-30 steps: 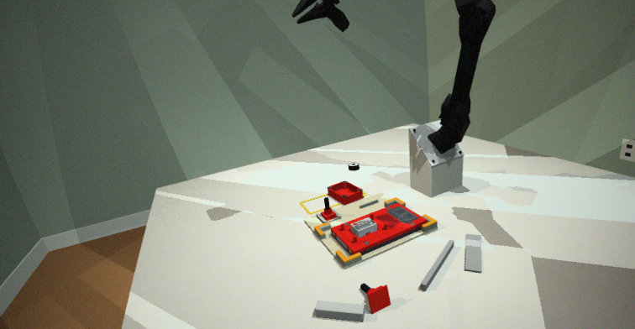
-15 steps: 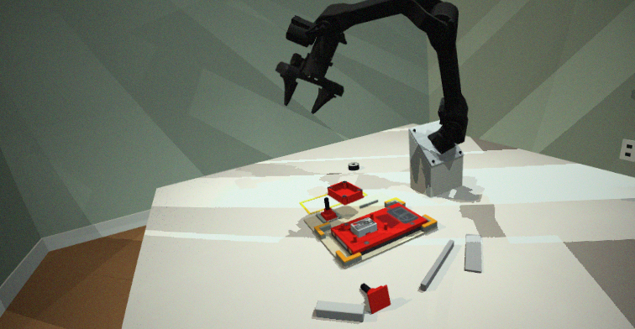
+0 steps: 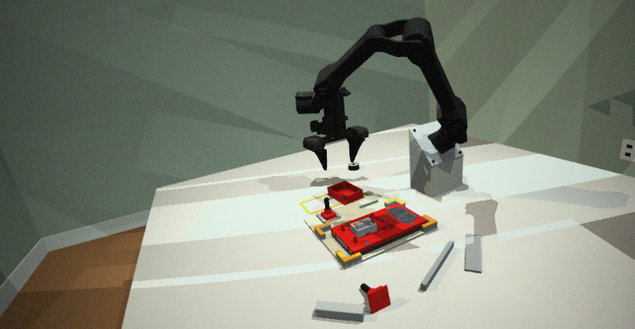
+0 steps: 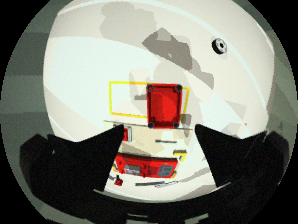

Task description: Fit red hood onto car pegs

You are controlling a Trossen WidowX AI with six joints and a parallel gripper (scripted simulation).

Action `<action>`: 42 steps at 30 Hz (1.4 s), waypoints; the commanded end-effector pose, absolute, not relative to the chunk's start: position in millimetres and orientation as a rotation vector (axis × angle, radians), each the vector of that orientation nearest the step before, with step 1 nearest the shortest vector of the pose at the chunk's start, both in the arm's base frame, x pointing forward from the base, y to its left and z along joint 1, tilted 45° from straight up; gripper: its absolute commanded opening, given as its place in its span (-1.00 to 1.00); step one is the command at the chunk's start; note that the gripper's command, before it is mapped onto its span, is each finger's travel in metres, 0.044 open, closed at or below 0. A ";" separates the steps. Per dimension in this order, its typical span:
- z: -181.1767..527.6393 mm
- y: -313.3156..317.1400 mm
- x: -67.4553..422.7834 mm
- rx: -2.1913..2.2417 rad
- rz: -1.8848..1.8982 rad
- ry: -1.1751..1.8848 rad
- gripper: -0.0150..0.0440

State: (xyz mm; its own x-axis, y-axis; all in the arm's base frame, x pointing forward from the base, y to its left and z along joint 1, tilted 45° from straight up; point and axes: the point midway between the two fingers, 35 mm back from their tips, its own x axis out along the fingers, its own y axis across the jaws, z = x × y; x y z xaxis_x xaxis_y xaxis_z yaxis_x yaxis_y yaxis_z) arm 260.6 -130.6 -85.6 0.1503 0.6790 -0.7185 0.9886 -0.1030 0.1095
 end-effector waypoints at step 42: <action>-116.9 -105.1 252.3 1.831 -0.684 1.626 1.00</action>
State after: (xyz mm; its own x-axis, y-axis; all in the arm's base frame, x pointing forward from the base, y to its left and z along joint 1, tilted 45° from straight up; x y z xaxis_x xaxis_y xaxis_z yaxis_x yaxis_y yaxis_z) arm 253.9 -112.0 -112.2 0.1273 0.6792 -0.7228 0.9918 -0.0764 0.1029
